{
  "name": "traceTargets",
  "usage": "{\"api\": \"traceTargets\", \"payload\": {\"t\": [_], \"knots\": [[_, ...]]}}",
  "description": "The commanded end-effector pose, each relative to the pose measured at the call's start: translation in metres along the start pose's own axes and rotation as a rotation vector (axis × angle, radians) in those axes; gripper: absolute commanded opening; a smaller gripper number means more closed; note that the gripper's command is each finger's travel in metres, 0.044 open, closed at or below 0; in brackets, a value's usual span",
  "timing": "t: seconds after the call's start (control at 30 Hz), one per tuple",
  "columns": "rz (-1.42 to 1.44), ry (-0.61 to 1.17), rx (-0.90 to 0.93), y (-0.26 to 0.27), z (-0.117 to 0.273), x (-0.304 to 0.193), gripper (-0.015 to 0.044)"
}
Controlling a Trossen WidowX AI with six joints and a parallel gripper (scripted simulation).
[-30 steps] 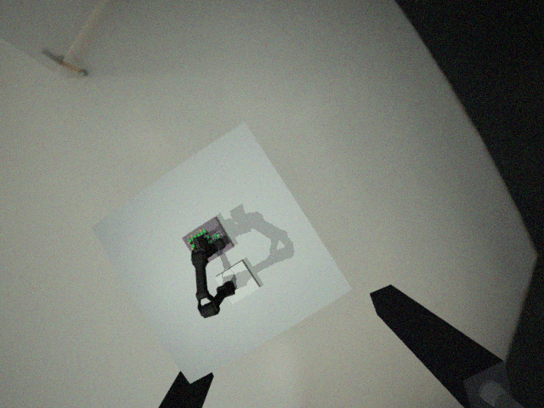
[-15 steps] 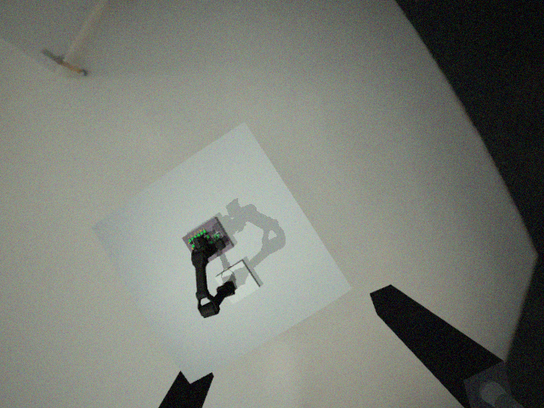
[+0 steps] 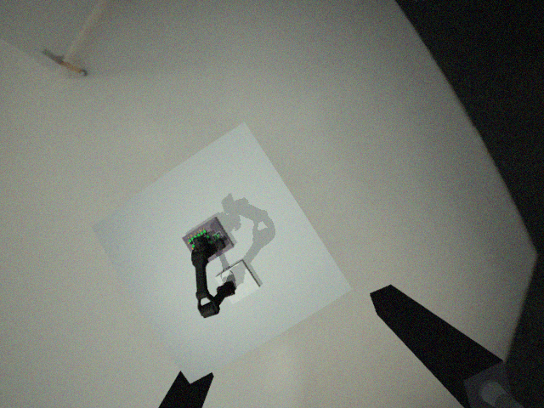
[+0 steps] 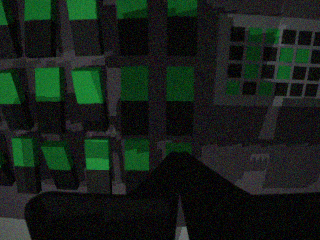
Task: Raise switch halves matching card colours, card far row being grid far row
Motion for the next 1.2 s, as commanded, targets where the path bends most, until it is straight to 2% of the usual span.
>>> {"api": "traceTargets", "payload": {"t": [0.0, 1.17], "knots": [[0.006, 0.007, -0.002, 0.0000, -0.0025, -0.0008, 0.0000], [0.006, 0.007, -0.002, 0.0000, -0.0072, -0.0008, 0.0000]]}}
Point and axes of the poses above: the point midway between the two fingers, 35 mm back from their tips, its own z axis back along the fingers, its own y axis across the jaws, x = y × z, the point moved 9 cm from there along z, back along the fingers, and after that the axes turned 6 degrees about z, right-handed, at the moved point
